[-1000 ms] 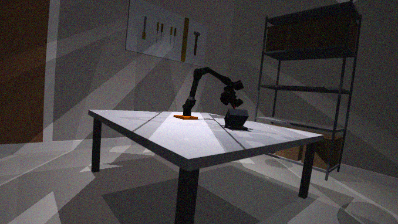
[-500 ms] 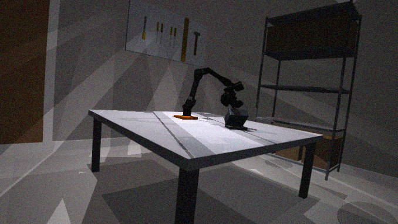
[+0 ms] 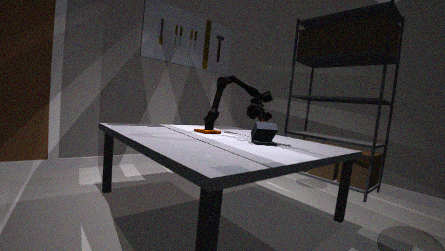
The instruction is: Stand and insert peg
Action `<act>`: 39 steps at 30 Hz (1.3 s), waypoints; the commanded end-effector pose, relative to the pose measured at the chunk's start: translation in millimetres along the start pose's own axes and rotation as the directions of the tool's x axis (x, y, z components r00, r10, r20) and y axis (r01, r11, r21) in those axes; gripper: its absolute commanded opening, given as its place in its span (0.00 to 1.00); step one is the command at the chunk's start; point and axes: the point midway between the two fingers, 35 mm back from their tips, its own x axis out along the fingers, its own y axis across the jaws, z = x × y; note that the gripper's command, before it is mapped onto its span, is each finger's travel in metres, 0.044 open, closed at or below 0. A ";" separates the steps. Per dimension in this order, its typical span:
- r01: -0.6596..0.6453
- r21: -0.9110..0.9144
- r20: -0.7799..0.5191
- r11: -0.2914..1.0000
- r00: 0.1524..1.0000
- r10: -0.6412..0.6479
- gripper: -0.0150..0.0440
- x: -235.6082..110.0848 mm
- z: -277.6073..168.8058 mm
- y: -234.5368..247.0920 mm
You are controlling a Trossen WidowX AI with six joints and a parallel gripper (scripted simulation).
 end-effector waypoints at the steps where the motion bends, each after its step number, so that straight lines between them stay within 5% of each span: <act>1: 0.001 0.002 -0.003 1.000 1.000 -0.001 0.25 1.8 -1.2 -0.1; 39: 0.001 0.002 -0.004 1.000 1.000 -0.001 0.25 27.2 -0.8 -0.9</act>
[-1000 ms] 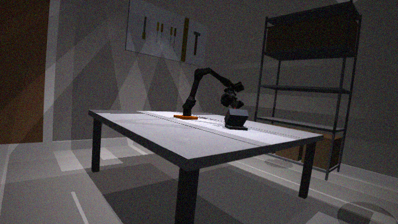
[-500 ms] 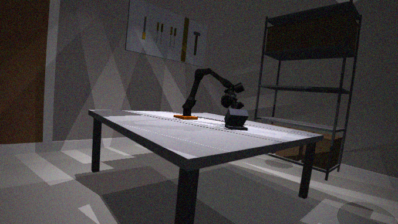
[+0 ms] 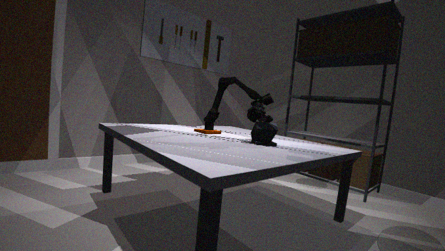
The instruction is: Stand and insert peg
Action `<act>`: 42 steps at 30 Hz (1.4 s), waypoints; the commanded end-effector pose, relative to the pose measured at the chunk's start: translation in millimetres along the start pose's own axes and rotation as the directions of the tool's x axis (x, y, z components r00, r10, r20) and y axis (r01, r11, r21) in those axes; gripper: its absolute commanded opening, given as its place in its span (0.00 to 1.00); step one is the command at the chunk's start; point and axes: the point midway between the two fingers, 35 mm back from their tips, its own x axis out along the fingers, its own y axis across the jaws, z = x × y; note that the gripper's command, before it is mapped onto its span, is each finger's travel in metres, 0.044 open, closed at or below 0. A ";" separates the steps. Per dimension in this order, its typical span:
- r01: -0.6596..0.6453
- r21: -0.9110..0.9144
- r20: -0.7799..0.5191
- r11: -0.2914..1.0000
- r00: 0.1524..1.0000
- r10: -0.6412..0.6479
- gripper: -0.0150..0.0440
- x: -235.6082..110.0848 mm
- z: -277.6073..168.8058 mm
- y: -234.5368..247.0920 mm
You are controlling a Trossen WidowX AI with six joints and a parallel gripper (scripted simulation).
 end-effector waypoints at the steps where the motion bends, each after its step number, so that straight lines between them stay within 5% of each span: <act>1: 0.004 -0.005 -0.001 1.000 1.000 -0.004 0.25 2.3 -0.2 -0.4; 26: 0.000 0.000 -0.001 1.000 1.000 0.000 0.25 8.2 -0.2 0.1; 42: 0.000 0.000 0.000 1.000 1.000 0.000 0.97 4.1 -0.5 -0.3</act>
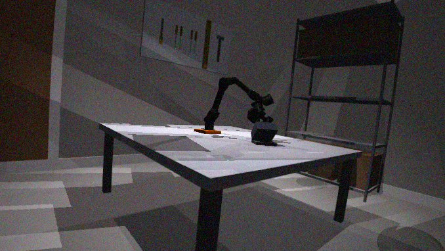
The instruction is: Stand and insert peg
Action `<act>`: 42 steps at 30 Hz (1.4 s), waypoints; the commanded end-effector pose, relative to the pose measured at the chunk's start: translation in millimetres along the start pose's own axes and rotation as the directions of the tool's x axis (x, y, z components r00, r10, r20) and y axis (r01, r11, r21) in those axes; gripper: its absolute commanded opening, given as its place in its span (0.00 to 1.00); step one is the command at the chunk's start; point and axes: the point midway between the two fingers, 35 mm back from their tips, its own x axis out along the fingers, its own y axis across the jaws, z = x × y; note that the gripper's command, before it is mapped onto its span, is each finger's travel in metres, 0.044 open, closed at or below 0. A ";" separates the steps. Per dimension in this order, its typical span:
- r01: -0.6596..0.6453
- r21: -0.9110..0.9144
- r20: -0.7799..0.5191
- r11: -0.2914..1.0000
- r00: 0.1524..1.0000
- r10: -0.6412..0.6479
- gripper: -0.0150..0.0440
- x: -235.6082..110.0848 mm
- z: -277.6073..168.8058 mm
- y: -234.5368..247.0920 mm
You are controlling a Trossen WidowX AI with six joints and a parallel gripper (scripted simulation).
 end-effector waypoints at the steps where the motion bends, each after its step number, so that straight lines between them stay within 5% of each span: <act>1: 0.002 0.004 -0.002 1.000 1.000 -0.002 1.00 -5.3 -1.3 -0.5; 42: 0.012 -0.005 0.003 1.000 1.000 -0.012 1.00 -98.5 8.2 -7.3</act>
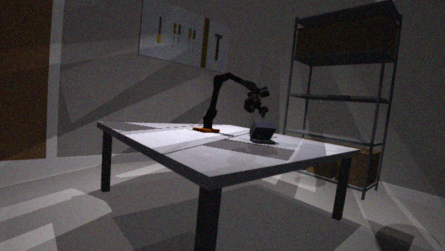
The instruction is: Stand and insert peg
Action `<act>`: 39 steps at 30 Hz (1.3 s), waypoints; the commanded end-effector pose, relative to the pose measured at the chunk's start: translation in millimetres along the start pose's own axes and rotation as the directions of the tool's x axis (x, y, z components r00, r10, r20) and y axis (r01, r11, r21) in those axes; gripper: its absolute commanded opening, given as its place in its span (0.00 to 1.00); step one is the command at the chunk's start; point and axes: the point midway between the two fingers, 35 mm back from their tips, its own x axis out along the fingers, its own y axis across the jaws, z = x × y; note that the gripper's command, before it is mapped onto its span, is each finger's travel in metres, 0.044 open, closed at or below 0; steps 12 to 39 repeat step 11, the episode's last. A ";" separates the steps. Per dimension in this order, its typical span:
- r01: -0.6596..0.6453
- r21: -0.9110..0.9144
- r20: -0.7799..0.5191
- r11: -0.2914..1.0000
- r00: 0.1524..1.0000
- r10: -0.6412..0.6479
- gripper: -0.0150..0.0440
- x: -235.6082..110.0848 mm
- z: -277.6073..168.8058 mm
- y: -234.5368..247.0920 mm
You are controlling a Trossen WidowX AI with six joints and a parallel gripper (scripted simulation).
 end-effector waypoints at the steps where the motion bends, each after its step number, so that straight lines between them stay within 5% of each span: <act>1: 0.001 0.012 -0.010 1.000 1.000 0.000 1.00 -9.4 -2.2 0.4; 39: 0.001 0.012 -0.010 1.000 1.000 -0.001 1.00 -12.6 -1.8 0.3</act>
